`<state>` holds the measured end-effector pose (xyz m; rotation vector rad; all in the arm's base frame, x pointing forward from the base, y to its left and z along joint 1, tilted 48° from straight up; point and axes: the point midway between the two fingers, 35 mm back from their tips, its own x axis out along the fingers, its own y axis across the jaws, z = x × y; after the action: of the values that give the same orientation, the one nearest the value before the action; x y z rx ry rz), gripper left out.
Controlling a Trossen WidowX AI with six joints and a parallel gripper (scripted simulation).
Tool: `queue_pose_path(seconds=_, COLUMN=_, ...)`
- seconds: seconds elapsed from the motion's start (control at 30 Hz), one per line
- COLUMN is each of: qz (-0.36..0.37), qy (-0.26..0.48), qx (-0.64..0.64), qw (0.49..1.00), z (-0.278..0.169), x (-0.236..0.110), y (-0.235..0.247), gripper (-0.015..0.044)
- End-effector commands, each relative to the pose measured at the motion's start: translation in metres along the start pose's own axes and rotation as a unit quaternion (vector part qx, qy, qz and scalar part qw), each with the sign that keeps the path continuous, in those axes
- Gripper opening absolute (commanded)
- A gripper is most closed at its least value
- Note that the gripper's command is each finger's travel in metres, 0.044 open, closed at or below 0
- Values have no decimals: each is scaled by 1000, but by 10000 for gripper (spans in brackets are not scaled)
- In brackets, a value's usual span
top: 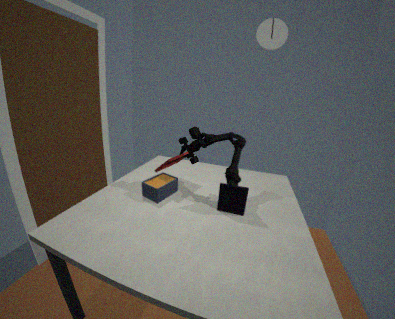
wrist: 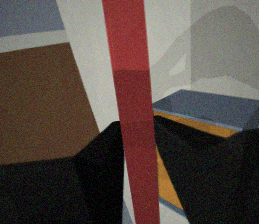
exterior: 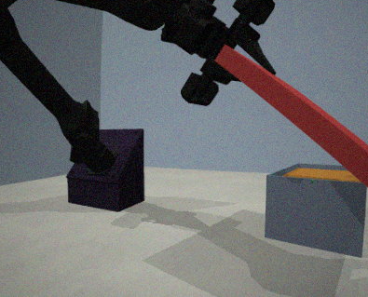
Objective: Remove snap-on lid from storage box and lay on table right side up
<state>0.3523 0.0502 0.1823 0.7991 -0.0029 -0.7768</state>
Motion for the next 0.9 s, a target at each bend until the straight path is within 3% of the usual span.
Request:
queue_pose_path(seconds=0.0, qz=2, qy=3, qx=0, qw=1000, z=6, x=-2, y=0, gripper=0)
queue_pose_path(seconds=0.87, qz=2, qy=3, qx=-1, qw=1000, z=58, x=-6, y=-4, gripper=0)
